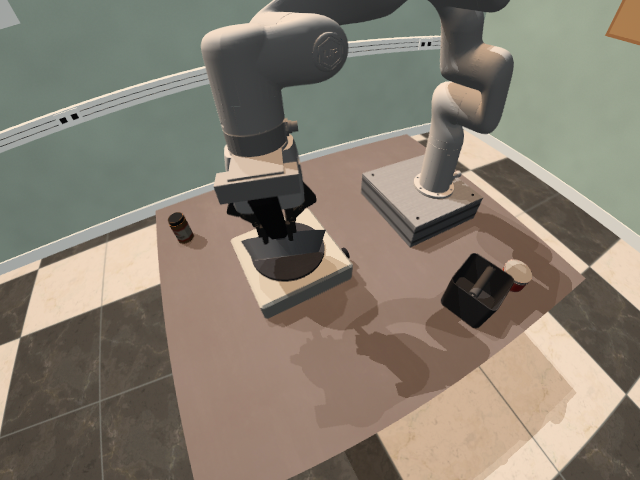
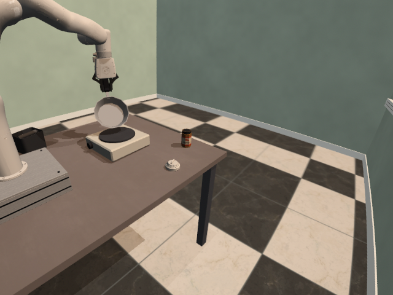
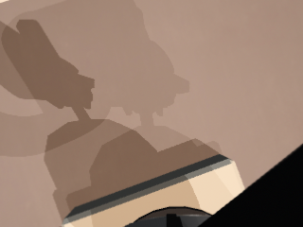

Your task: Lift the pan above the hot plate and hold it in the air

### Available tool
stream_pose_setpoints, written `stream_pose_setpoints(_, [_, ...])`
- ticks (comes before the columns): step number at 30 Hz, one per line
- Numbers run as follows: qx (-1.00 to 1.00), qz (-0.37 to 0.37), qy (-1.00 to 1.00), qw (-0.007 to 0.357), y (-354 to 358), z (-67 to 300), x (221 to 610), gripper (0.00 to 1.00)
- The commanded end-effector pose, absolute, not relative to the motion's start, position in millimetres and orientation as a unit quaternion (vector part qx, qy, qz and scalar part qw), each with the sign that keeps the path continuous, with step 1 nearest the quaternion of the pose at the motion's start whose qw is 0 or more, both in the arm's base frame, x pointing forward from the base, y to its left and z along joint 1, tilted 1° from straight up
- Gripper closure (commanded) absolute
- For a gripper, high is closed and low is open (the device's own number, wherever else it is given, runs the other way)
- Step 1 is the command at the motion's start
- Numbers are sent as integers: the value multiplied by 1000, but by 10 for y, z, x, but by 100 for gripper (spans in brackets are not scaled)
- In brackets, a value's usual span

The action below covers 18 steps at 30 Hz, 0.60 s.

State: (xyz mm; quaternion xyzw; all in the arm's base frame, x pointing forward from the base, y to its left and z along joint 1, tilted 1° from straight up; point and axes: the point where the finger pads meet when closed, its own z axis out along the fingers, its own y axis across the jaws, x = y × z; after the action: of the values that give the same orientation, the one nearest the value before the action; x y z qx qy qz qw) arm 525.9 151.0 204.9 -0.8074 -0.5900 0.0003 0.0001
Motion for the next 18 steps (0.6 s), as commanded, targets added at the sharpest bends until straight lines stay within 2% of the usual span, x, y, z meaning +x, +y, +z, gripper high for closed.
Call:
stream_pose_setpoints(1, [-807,-2,-590,-1,1515,2142,5273,100])
stream_pose_setpoints(18, [-807,-2,-590,-1,1519,2403,5277,100])
